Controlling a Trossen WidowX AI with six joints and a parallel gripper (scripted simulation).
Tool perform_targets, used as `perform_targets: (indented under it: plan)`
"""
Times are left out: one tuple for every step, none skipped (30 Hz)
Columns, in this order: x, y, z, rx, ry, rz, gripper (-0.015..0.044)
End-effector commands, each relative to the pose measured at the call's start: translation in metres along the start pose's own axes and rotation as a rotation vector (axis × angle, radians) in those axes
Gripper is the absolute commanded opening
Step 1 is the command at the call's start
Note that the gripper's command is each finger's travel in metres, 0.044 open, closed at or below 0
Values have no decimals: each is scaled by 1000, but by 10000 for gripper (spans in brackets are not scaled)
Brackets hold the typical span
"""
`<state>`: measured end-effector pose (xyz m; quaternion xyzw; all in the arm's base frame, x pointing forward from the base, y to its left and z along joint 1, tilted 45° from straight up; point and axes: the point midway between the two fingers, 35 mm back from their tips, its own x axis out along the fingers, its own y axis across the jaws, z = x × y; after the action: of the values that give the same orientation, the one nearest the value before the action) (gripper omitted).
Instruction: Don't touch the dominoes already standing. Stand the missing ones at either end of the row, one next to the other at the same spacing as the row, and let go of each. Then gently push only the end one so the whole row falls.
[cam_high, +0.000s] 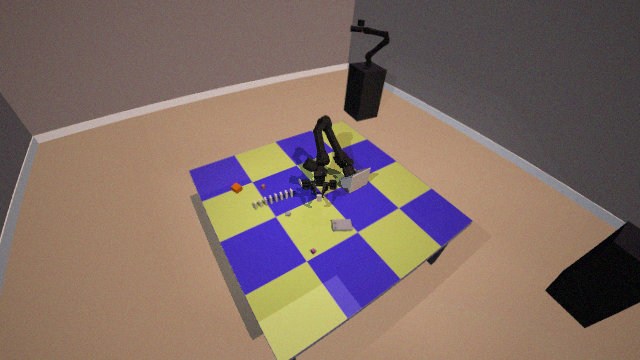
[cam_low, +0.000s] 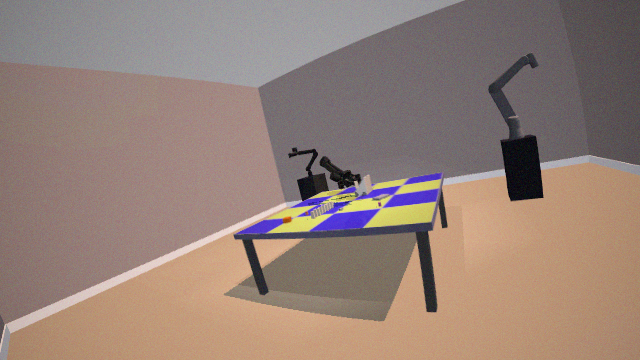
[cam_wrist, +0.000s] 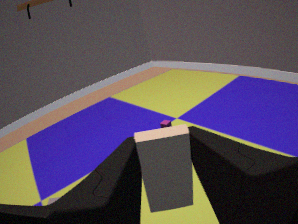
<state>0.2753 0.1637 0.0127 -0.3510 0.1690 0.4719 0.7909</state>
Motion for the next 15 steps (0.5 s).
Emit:
perform_targets:
  plan:
    - [-9,2,3,-44,-52,-22,107]
    - [-12,3,4,-55,-63,-29,107]
    - [-13,3,4,-61,-71,-33,107]
    - [-13,3,5,-63,-73,-34,107]
    - [-13,3,5,-63,-73,-34,107]
    - [-13,3,5,-63,-73,-34,107]
    - [-13,3,5,-63,-73,-34,107]
    - [-13,3,5,-63,-73,-34,107]
    - [-13,3,5,-63,-73,-34,107]
    - [-13,3,5,-63,-73,-34,107]
    - [-13,3,5,-63,-73,-34,107]
    - [-13,3,5,-63,-73,-34,107]
    - [-13,3,5,-63,-73,-34,107]
    - [-13,3,5,-63,-73,-34,107]
    - [-13,3,5,-63,-73,-34,107]
